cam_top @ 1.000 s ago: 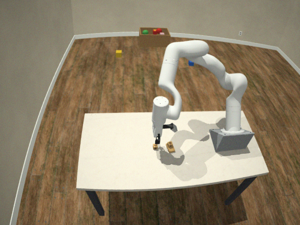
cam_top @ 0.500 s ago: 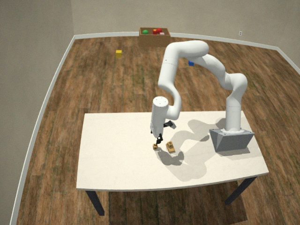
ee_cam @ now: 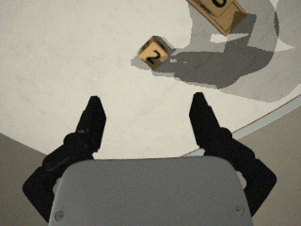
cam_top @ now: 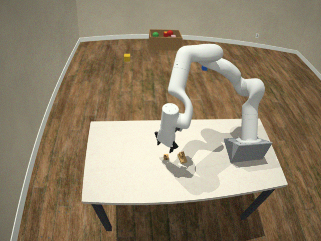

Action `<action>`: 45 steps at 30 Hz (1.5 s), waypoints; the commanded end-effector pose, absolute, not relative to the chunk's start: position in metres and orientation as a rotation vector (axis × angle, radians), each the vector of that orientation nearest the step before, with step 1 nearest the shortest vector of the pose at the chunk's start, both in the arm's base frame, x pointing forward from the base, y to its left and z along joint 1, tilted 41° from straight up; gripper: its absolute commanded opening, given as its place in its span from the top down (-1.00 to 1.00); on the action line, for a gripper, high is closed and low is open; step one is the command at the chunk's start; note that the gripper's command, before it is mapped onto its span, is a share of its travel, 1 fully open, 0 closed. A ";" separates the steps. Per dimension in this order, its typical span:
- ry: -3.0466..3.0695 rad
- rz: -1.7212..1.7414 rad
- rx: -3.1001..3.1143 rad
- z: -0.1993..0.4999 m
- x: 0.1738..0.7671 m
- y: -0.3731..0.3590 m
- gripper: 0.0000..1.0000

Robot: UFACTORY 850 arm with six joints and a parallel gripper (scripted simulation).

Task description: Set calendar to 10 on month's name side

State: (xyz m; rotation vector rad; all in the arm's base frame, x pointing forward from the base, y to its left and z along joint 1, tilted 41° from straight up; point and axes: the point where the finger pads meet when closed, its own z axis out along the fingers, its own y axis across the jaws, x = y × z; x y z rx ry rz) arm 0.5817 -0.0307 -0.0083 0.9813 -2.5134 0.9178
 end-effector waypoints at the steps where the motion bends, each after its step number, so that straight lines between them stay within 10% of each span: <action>1: -2.407 0.861 1.133 -0.008 0.585 -0.030 -1.00; 45: -0.879 0.262 2.283 -0.007 0.611 -0.029 -1.00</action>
